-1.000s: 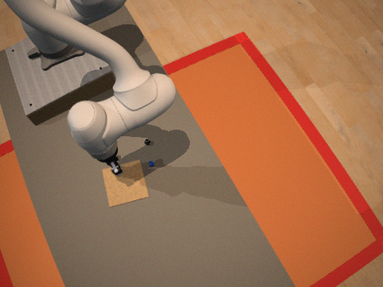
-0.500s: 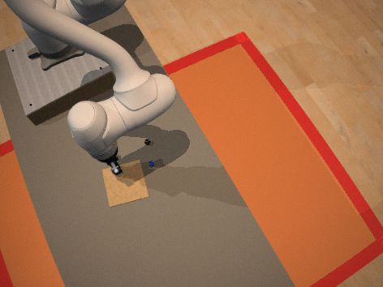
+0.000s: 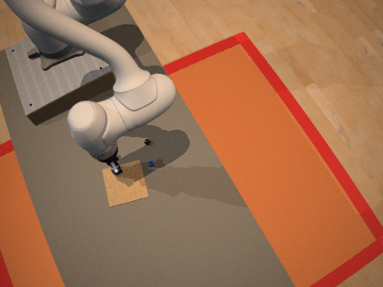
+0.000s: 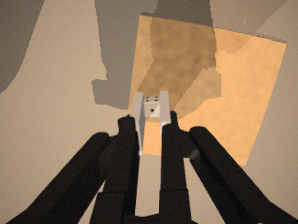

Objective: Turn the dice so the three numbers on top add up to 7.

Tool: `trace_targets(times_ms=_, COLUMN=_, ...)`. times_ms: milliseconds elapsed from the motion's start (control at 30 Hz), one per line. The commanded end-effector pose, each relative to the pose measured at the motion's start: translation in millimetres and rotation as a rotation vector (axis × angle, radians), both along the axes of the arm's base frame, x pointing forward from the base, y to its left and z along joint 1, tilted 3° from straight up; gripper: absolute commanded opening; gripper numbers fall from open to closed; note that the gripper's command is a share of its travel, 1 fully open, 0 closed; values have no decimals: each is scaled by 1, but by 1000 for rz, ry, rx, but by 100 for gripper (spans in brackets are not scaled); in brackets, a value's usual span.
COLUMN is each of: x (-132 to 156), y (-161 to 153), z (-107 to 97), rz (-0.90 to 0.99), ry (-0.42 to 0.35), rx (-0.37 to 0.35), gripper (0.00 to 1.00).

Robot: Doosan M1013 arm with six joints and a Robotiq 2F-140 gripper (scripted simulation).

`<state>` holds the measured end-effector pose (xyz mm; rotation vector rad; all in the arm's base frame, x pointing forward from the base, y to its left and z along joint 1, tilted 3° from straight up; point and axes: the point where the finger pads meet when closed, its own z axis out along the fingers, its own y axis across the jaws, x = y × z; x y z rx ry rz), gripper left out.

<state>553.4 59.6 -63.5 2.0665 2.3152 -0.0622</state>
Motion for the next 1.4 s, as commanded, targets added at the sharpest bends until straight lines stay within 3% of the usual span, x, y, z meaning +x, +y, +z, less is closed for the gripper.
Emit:
trace_targets(times_ms=0, x=0, y=0, z=0, rz=0, ry=0, rx=0, gripper=7)
trace_targets(times_ms=333, x=0, y=0, z=0, rz=0, ry=0, rx=0, gripper=7)
trace_targets(times_ms=833, x=0, y=0, z=0, rz=0, ry=0, rx=0, gripper=19)
trace_targets(times_ms=1367, x=0, y=0, z=5, rz=0, ry=0, rx=0, gripper=19)
